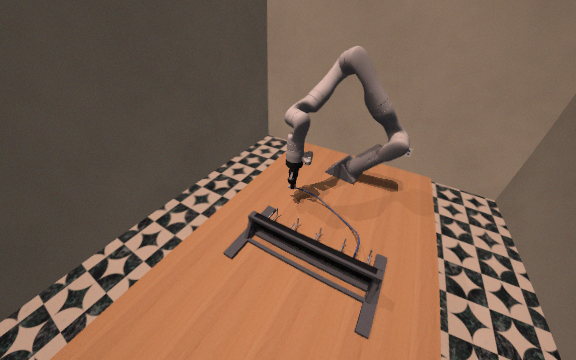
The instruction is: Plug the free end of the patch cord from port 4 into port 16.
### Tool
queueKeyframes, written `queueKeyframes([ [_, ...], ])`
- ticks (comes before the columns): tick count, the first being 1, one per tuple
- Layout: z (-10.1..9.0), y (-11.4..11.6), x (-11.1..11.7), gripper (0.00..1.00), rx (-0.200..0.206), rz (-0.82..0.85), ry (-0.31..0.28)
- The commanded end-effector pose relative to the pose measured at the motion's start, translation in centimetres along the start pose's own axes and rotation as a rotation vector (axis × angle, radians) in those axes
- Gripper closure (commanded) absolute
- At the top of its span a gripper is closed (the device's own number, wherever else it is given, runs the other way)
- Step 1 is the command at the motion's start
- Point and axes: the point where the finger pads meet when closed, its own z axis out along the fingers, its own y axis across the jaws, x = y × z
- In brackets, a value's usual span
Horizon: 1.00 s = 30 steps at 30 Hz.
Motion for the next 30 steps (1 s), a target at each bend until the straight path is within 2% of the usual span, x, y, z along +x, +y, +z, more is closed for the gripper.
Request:
queueKeyframes([
  [1,-0.3,0.3,0.1,1.00,-0.005,0.005,0.002],
  [30,-0.7,2.1,1.1,1.00,-0.005,-0.120,0.001],
])
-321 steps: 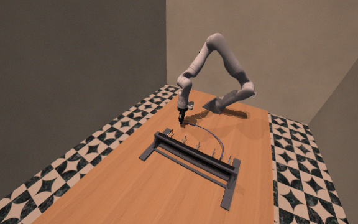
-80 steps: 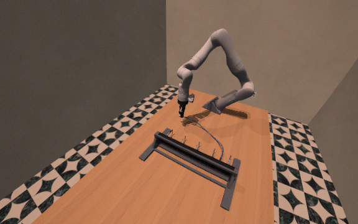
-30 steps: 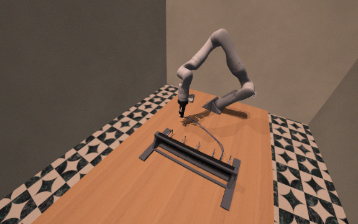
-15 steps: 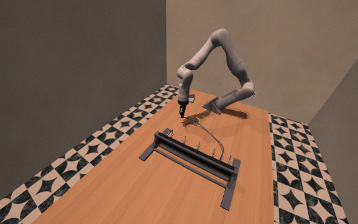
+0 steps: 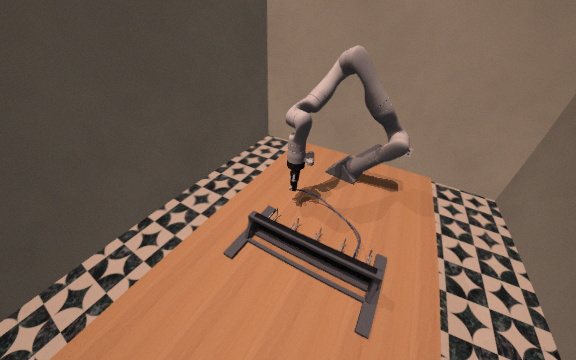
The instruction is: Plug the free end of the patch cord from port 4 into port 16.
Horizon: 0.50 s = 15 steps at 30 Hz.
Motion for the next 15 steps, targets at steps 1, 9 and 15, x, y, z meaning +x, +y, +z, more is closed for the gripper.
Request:
queueKeyframes([
  [1,-0.3,0.5,0.0,1.00,0.008,-0.041,-0.006],
  [9,-0.4,1.3,0.3,1.00,0.008,-0.093,-0.007],
  [15,-0.6,2.2,0.7,1.00,0.008,-0.154,-0.006],
])
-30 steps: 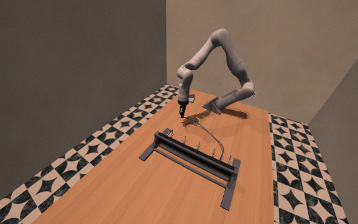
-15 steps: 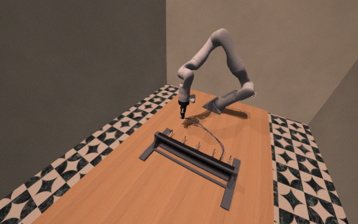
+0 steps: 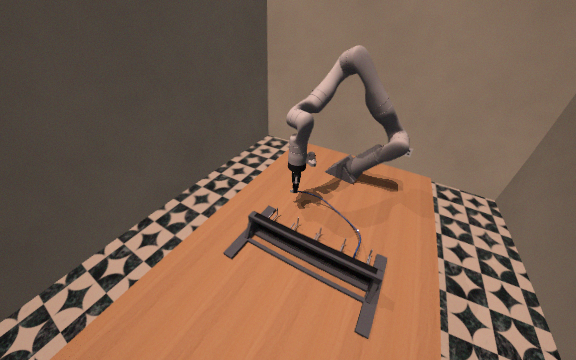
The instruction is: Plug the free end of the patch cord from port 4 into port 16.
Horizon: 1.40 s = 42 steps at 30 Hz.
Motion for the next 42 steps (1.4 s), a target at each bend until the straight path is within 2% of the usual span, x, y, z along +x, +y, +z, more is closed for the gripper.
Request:
queueKeyframes([
  [1,-0.3,0.6,0.0,1.00,0.009,-0.050,-0.005],
  [42,-1.7,7.8,2.0,1.00,0.010,-0.496,-0.002],
])
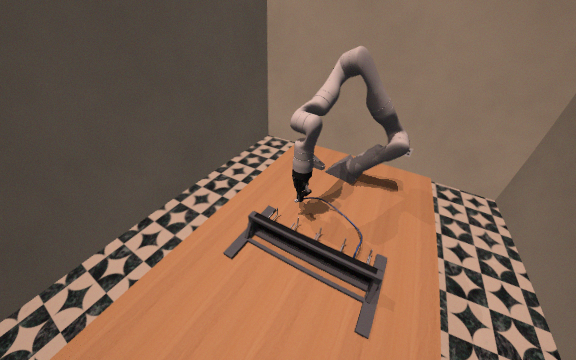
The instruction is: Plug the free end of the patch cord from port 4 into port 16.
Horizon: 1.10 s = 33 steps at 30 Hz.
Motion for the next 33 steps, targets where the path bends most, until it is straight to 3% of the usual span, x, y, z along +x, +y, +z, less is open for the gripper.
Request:
queueKeyframes([
  [1,-0.2,0.5,-0.2,1.00,0.010,-0.047,-0.001],
  [33,-1.3,5.9,-1.3,1.00,0.010,-0.375,0.001],
])
